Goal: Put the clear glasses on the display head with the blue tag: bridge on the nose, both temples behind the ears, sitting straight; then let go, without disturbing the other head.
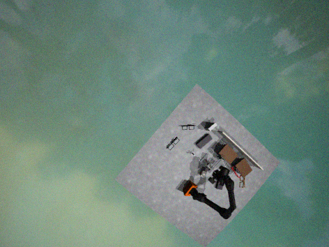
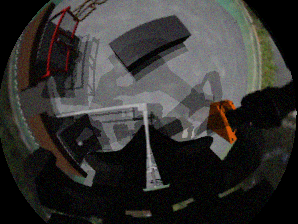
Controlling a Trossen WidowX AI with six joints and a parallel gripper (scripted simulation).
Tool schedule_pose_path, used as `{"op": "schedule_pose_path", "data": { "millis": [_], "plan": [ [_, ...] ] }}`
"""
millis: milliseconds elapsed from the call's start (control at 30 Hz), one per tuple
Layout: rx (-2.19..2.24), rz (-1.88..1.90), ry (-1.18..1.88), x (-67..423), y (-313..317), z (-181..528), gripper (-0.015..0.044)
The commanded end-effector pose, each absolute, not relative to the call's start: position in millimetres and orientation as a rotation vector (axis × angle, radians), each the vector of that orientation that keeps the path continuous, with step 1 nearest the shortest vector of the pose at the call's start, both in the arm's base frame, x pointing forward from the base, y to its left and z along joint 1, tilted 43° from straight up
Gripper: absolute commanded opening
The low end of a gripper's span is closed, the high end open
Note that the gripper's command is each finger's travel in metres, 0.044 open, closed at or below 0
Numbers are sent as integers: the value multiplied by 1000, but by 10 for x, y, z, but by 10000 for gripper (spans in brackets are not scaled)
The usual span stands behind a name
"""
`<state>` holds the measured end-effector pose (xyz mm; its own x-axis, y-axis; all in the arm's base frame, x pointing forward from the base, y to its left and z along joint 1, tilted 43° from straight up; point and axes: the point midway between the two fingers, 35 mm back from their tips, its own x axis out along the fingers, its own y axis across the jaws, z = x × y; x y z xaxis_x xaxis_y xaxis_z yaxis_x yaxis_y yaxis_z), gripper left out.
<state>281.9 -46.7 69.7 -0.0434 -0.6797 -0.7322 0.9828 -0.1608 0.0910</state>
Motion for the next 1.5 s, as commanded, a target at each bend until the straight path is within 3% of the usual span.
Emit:
{"op": "schedule_pose_path", "data": {
  "millis": [0, 1467],
  "plan": [
    [770, -1580, 523, 2897, -473, 710, 0],
    [772, -1578, 520, 3527, -576, 780, 0]
  ]
}}
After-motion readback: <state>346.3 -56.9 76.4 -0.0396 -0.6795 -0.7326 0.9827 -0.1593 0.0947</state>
